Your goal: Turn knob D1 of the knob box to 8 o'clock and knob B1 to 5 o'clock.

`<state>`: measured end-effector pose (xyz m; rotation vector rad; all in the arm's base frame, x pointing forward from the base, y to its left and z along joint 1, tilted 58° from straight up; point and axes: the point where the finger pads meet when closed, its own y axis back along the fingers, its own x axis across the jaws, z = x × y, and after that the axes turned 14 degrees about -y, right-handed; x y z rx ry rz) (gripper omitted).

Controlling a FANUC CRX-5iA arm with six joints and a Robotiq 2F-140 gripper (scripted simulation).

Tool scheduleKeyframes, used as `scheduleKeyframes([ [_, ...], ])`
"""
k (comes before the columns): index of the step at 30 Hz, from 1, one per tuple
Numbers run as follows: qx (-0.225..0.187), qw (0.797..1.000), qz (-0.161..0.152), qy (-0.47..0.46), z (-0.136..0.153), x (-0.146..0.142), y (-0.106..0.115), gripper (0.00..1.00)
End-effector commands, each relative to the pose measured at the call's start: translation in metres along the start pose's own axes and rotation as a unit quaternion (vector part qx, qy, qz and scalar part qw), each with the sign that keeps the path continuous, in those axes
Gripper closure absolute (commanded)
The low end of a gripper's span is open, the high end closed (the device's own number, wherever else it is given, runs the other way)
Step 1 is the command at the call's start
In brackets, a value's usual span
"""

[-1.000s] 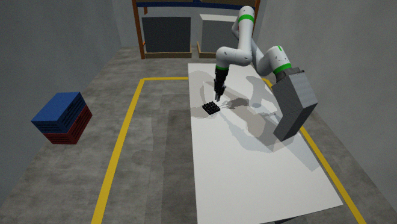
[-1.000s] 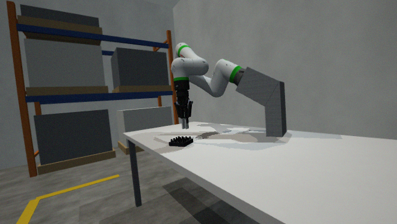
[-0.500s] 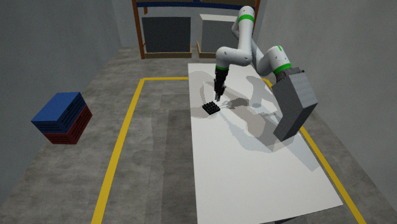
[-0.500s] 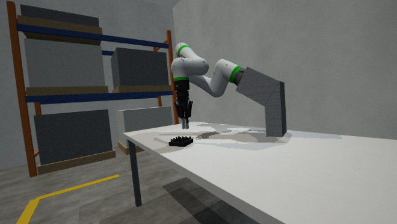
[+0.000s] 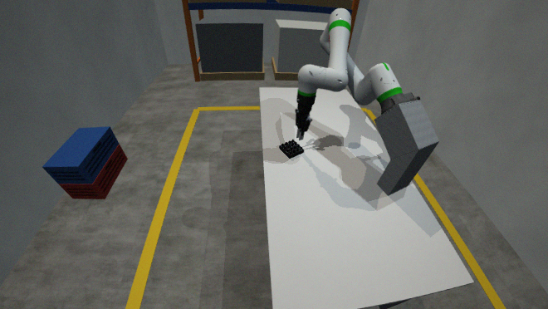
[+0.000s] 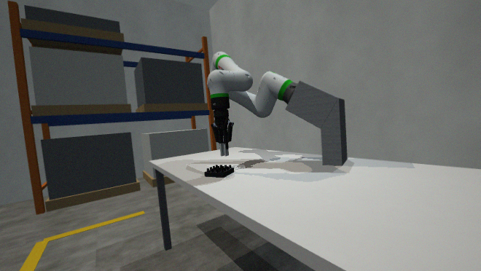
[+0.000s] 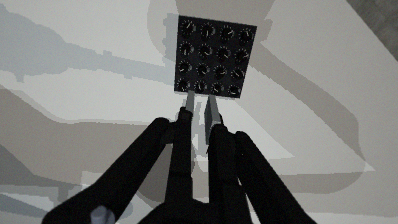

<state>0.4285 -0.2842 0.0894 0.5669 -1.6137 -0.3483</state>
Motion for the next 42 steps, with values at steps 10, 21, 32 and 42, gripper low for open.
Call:
scheduleKeyframes([
  [10, 0.0, 1.0, 0.0, 0.0, 0.0, 0.0, -0.005, 0.88],
  [21, 0.0, 1.0, 0.0, 0.0, 0.0, 0.0, -0.014, 0.88],
  [32, 0.0, 1.0, 0.0, 0.0, 0.0, 0.0, -0.029, 0.88],
  [42, 0.0, 1.0, 0.0, 0.0, 0.0, 0.001, -0.037, 0.88],
])
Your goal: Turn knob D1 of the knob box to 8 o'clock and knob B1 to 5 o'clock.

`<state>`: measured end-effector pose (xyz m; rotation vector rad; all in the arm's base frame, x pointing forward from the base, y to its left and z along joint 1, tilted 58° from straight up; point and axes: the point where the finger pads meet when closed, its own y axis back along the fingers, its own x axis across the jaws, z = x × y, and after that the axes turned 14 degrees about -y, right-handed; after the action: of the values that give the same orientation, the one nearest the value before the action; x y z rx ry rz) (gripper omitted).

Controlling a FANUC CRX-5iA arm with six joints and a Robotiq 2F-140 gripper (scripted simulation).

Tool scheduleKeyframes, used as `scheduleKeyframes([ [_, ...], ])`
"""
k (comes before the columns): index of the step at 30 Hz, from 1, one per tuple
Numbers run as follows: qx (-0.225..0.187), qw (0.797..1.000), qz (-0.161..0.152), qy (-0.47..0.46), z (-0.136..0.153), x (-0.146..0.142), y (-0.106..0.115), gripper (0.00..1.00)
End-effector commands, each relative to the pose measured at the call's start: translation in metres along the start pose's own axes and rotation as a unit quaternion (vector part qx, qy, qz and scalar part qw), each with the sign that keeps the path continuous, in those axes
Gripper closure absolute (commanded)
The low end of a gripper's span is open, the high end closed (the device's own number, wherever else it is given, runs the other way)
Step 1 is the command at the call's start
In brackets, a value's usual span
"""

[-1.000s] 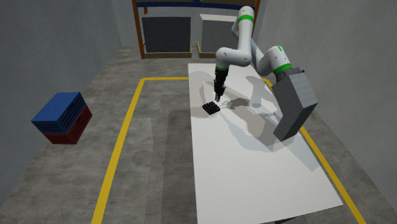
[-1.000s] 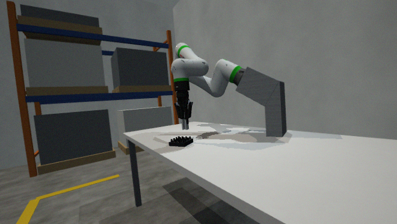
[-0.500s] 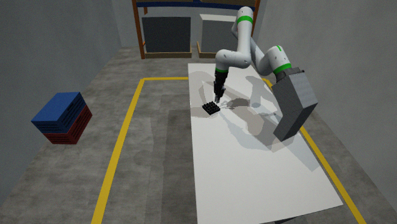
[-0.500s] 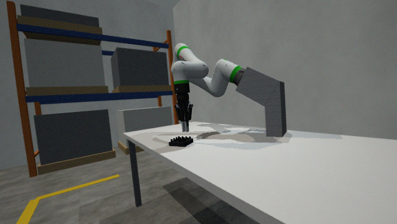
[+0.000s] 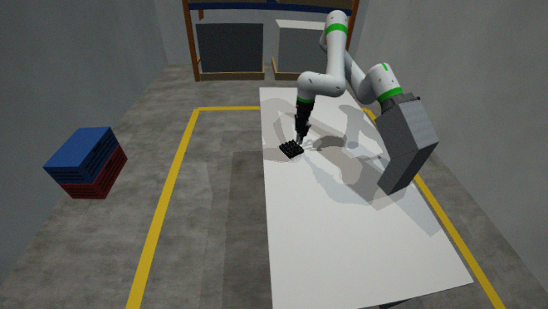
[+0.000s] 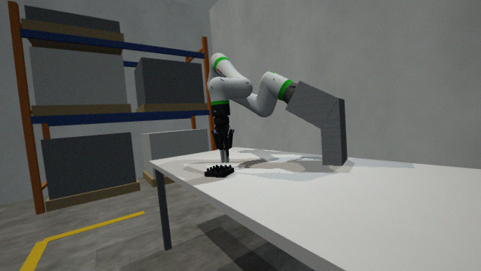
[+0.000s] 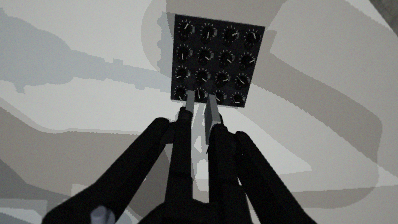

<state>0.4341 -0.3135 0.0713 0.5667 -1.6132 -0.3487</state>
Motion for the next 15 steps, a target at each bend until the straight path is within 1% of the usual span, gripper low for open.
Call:
scheduleKeyframes([
  [1, 0.0, 1.0, 0.0, 0.0, -0.0002, 0.0, -0.0032, 0.88],
  [15, 0.0, 1.0, 0.0, 0.0, -0.0002, 0.0, -0.0079, 0.88],
])
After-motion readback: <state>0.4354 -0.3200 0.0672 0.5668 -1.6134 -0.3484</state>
